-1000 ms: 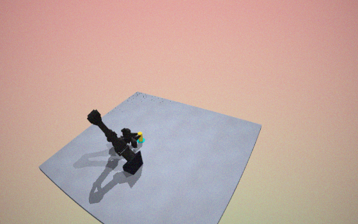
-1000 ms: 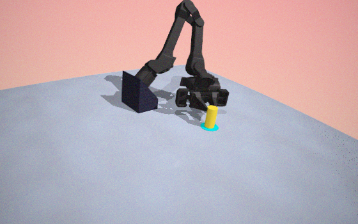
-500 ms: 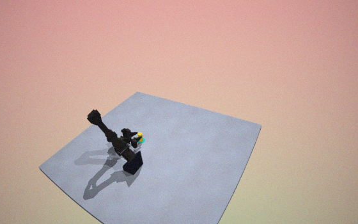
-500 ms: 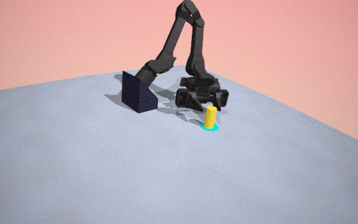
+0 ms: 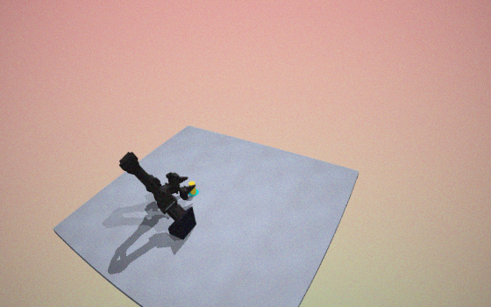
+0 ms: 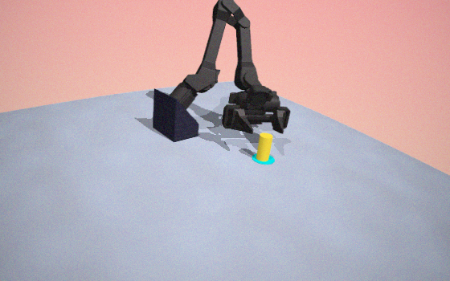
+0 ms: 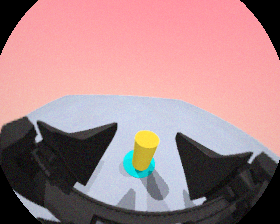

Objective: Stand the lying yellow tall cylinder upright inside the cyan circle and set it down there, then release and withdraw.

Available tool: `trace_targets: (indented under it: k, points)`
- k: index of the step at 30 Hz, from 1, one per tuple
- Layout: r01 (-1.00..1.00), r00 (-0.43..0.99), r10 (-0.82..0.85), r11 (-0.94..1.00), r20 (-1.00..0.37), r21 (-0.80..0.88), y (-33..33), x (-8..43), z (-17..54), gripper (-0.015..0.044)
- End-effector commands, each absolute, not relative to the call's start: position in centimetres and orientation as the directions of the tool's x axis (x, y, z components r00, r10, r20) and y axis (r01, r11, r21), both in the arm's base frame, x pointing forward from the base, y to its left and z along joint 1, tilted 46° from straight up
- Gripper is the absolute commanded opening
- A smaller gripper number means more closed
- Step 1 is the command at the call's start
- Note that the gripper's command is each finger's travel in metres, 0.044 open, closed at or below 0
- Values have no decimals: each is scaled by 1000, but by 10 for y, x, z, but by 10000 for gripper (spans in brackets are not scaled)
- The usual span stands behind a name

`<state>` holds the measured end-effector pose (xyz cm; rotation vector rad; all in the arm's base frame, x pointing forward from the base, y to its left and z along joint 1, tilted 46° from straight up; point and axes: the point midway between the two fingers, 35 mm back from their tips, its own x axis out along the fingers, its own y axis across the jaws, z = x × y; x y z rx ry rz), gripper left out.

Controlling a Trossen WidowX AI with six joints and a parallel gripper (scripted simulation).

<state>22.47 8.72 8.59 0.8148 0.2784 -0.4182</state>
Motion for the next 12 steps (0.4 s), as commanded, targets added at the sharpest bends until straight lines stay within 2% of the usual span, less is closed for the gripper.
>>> trace_targets:
  k: [1, 12]
  points:
    - [459, 885, -248, 606, -394, 650, 78, 227, 100, 400]
    - [453, 889, -251, 611, -384, 649, 48, 226, 128, 400]
